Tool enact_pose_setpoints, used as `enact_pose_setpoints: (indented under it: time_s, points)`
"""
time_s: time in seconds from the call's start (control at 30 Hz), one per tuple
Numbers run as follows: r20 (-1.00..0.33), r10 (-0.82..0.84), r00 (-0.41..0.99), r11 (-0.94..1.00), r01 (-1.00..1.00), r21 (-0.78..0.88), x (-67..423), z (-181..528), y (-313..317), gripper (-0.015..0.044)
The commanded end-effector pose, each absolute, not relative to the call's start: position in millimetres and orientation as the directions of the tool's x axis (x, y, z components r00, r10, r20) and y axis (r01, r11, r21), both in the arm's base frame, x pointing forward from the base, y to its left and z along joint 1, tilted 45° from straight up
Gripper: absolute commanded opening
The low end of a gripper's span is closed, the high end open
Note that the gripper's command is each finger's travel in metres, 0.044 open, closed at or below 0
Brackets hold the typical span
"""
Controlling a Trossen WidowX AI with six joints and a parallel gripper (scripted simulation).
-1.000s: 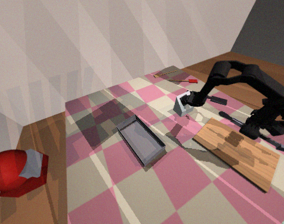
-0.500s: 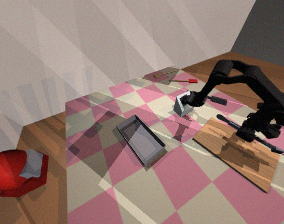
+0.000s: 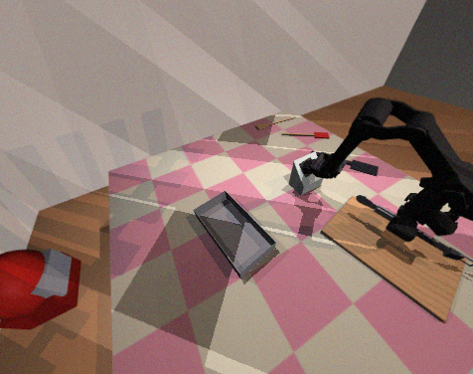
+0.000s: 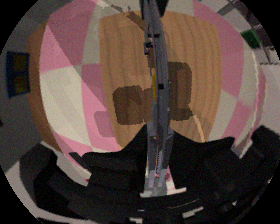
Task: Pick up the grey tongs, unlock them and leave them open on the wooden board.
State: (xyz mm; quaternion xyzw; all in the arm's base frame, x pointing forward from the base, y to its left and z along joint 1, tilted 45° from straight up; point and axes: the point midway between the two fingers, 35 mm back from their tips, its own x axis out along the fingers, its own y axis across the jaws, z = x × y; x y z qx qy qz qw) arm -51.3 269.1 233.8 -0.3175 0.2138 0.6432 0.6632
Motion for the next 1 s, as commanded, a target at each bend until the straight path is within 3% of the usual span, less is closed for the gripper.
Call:
enact_pose_setpoints:
  time_s: [0.0,0.03,0.77,0.97]
  points:
    - [-0.691,0.719,0.077,-0.034,-0.989,-0.145,-51.4,233.0,270.5,-0.015]
    - [-0.691,0.719,0.077,-0.034,-0.989,-0.145,-51.4,233.0,270.5,-0.015]
    - [-0.692,0.717,0.081,-0.029,-0.989,-0.146,-51.0,233.2,269.6,0.0427]
    - [-0.691,0.718,0.081,-0.029,-0.989,-0.146,-53.6,248.8,273.4,0.044]
